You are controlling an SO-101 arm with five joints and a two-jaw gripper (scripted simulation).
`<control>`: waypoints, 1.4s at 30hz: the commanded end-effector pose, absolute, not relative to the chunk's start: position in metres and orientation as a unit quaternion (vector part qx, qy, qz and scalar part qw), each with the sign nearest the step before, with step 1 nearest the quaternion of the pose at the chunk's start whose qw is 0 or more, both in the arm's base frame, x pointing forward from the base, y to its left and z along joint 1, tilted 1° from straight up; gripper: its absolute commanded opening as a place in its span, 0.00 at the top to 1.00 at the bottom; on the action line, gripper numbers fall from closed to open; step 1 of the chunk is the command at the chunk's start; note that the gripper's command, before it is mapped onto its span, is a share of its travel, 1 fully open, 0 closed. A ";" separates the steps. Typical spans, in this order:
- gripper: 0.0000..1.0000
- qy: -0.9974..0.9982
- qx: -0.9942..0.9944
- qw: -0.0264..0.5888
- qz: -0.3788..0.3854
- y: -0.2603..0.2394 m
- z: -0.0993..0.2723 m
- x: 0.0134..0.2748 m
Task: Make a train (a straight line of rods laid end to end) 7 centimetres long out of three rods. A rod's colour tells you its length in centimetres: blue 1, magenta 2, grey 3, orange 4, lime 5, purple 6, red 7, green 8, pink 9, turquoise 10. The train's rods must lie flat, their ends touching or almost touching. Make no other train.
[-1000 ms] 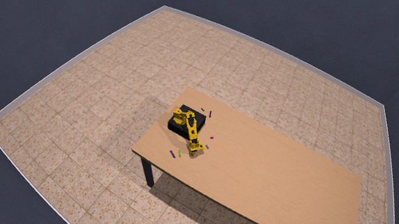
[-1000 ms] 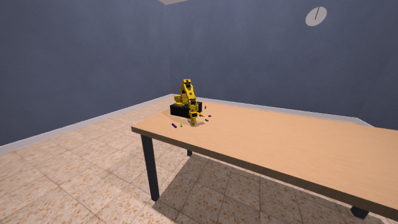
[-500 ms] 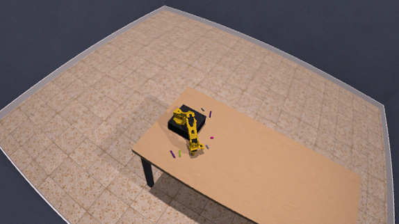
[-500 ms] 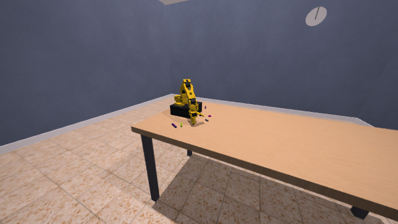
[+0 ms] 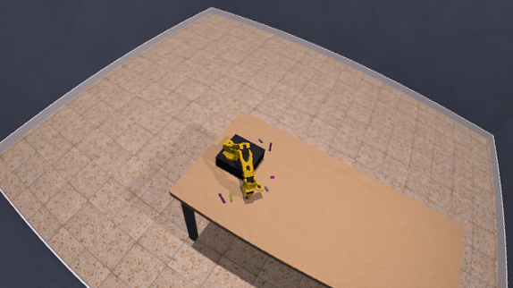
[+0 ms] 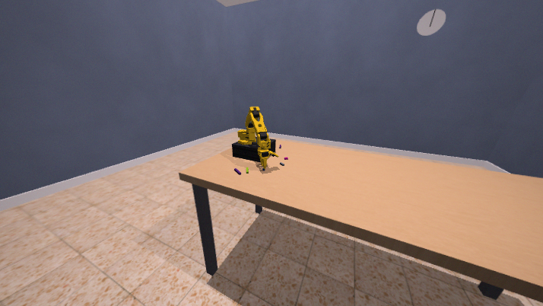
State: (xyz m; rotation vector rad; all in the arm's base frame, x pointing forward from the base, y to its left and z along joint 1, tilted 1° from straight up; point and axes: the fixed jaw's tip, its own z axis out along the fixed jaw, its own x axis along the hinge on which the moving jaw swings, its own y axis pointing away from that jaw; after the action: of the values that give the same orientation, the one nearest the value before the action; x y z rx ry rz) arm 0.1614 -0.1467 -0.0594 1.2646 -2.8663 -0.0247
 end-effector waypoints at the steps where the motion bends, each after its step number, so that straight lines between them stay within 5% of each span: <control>1: 0.83 -0.915 0.404 0.003 -0.007 -0.147 -0.055 0.160; 42: 0.83 -0.915 0.404 0.003 -0.007 -0.148 -0.025 0.161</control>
State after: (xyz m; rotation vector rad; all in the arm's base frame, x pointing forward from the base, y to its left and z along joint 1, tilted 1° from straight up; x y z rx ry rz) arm 0.1603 -0.1457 -0.0298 1.2625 -2.8616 -0.0421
